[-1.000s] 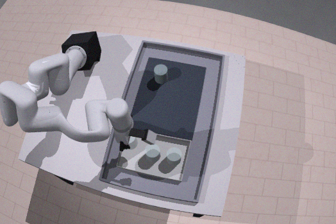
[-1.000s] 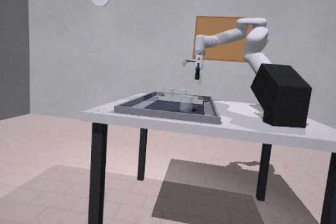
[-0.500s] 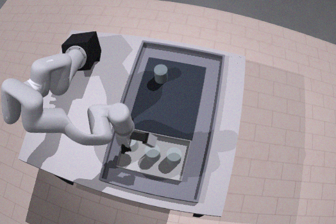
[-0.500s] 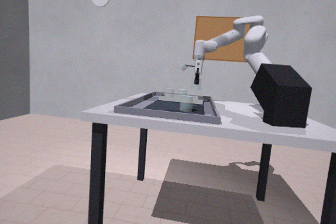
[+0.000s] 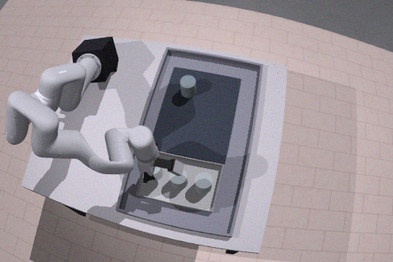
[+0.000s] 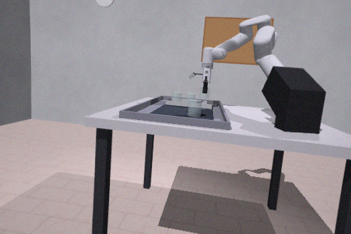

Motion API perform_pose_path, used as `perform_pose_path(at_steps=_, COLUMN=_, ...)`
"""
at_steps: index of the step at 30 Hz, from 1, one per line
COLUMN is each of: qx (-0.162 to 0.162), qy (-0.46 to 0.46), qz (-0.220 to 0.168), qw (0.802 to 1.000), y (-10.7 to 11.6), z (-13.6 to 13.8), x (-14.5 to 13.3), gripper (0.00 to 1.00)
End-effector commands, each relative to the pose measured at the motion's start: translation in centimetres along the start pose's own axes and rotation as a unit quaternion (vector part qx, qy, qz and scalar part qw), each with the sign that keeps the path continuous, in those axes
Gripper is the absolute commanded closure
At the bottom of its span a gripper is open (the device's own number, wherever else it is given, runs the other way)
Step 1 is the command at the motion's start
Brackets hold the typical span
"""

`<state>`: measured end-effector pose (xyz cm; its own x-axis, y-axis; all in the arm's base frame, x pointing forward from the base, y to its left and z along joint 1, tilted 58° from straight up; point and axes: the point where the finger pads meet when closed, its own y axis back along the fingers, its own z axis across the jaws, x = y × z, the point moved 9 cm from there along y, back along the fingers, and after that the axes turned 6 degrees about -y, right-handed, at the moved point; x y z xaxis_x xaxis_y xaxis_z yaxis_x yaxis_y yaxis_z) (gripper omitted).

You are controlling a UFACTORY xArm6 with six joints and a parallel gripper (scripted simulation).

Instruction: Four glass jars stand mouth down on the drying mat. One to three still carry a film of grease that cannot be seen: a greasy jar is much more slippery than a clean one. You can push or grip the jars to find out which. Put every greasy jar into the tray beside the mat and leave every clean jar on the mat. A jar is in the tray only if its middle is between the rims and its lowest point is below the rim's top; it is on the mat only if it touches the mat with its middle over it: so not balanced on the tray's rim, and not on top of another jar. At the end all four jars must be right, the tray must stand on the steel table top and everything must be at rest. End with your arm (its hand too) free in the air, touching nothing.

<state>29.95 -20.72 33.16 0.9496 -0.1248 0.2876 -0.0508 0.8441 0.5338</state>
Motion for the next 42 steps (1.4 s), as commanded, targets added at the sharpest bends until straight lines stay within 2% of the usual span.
perform_pose_path(at_steps=1, qx=0.0, qy=0.0, qz=0.001, qw=1.0, y=-0.9, z=0.0, x=0.1, gripper=1.0)
perform_pose_path(at_steps=6, qx=0.0, qy=0.0, qz=0.001, qw=1.0, y=-2.2, z=0.0, x=0.1, gripper=1.0)
perform_pose_path(at_steps=13, qx=0.0, qy=0.0, qz=0.001, qw=1.0, y=-2.2, z=0.0, x=0.1, gripper=1.0)
perform_pose_path(at_steps=27, qx=0.0, qy=0.0, qz=0.001, qw=1.0, y=-4.1, z=0.0, x=0.1, gripper=1.0)
perform_pose_path(at_steps=39, qx=0.0, qy=0.0, qz=0.001, qw=1.0, y=-4.7, z=0.0, x=0.1, gripper=1.0)
perform_pose_path(at_steps=40, qx=0.0, qy=0.0, qz=0.001, qw=1.0, y=-4.7, z=0.0, x=0.1, gripper=0.0)
perform_pose_path(at_steps=42, qx=0.0, qy=0.0, qz=0.001, qw=1.0, y=-4.7, z=0.0, x=0.1, gripper=0.0)
